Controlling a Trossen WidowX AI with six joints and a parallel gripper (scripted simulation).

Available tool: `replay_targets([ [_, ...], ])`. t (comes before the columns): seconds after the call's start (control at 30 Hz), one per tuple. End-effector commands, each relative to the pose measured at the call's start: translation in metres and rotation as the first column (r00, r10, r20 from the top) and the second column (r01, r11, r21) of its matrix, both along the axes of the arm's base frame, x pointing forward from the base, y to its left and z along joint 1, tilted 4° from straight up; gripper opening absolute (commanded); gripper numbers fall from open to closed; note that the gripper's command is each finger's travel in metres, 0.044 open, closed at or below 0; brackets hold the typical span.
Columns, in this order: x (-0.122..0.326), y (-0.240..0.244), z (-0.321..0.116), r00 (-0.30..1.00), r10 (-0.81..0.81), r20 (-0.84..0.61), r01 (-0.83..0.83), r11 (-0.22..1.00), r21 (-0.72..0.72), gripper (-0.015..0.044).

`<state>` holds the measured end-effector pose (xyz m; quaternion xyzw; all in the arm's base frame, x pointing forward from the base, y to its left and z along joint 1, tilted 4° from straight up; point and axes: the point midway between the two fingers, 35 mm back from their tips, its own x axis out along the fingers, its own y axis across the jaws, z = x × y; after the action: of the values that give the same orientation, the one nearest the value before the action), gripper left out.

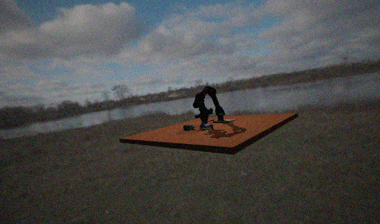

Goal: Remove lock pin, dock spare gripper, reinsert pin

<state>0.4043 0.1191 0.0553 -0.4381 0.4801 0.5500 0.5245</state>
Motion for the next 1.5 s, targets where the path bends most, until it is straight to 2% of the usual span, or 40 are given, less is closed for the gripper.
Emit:
replay_targets([
  [0.0, 0.0, -0.015, 0.007, 1.0, 0.002, 0.008, -0.002, 1.0, -0.002, 0.0],
  [1.47, -0.002, -0.022, -0.035, 1.0, 0.0, 0.019, 0.0, 1.0, 0.002, 0.0],
])
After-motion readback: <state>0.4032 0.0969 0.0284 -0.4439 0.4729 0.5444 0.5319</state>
